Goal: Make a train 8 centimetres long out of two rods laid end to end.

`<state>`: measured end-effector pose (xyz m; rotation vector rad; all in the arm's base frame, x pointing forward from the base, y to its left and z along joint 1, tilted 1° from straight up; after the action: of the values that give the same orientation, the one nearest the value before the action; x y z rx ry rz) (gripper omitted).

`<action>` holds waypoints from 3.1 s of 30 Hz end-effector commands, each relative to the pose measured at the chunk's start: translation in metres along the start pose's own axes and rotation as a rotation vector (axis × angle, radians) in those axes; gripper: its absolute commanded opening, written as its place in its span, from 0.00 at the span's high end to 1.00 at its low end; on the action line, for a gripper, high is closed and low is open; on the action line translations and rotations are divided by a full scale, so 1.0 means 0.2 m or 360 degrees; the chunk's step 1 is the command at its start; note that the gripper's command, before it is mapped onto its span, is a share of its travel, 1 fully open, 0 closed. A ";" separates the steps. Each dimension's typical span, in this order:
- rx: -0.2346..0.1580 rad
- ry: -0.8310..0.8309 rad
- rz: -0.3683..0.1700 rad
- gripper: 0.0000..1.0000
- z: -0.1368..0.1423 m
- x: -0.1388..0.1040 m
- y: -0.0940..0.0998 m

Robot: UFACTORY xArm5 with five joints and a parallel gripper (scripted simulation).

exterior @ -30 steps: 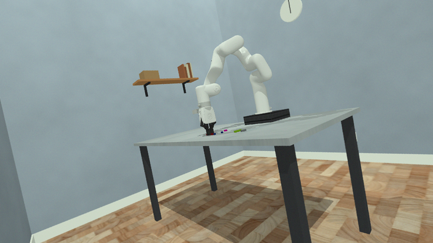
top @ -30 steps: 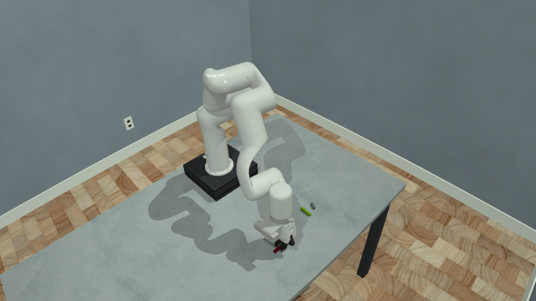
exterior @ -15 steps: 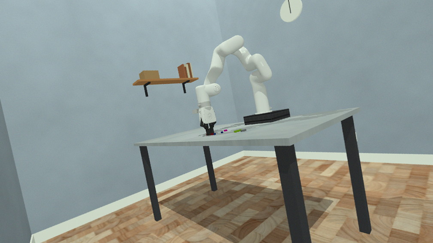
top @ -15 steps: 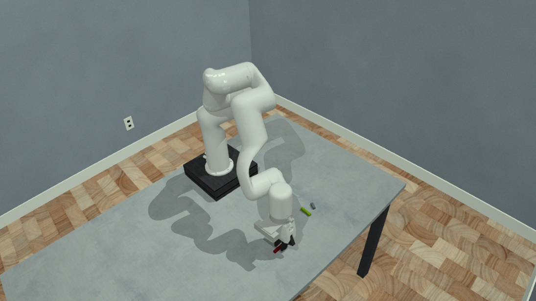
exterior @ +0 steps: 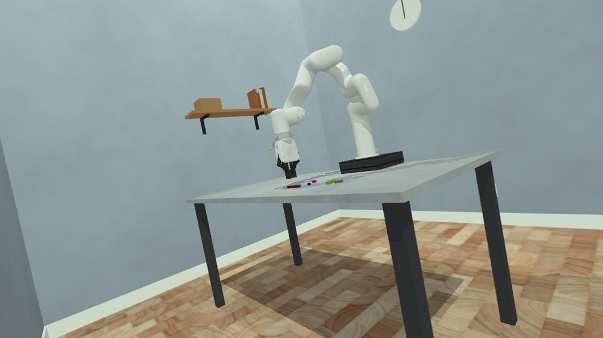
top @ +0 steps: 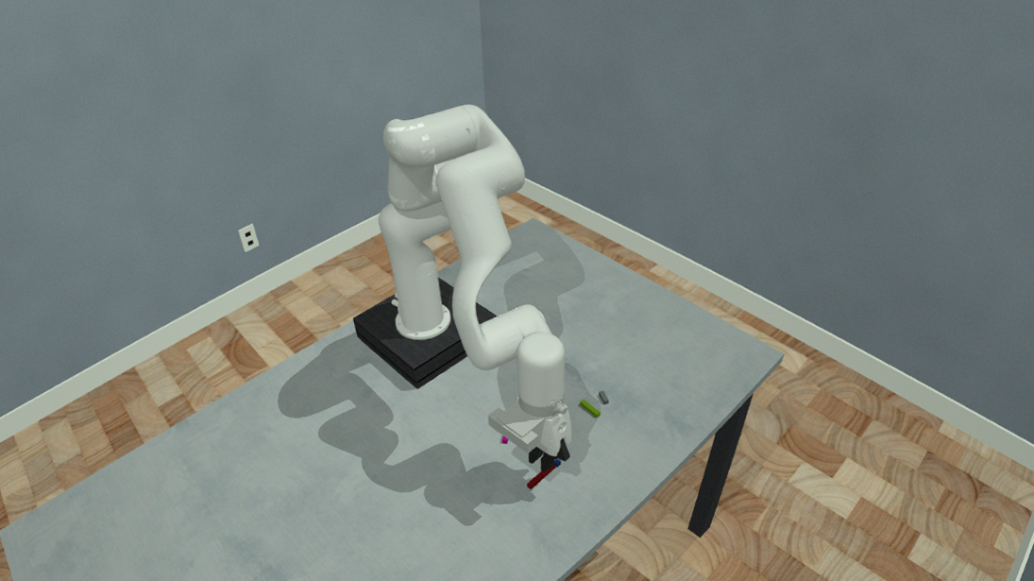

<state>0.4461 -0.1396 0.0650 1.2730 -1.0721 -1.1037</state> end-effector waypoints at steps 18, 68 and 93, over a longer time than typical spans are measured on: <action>0.0008 0.0000 0.0004 0.00 -0.01 0.00 0.24; 0.0009 -0.0962 0.0002 0.00 -0.04 -0.03 0.18; 0.0009 -0.2230 -0.0001 0.00 -0.09 -0.08 0.10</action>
<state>0.4588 -0.1225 0.0860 0.4470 -1.9463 -1.9647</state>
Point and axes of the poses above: the point where the finger pads meet when closed, its own y axis back along the fingers, its own z axis across the jaws, x = y × z, the point moved 7 cm from there along y, back along the fingers, and after that the axes turned 14 degrees about y, right-handed, at the moved point
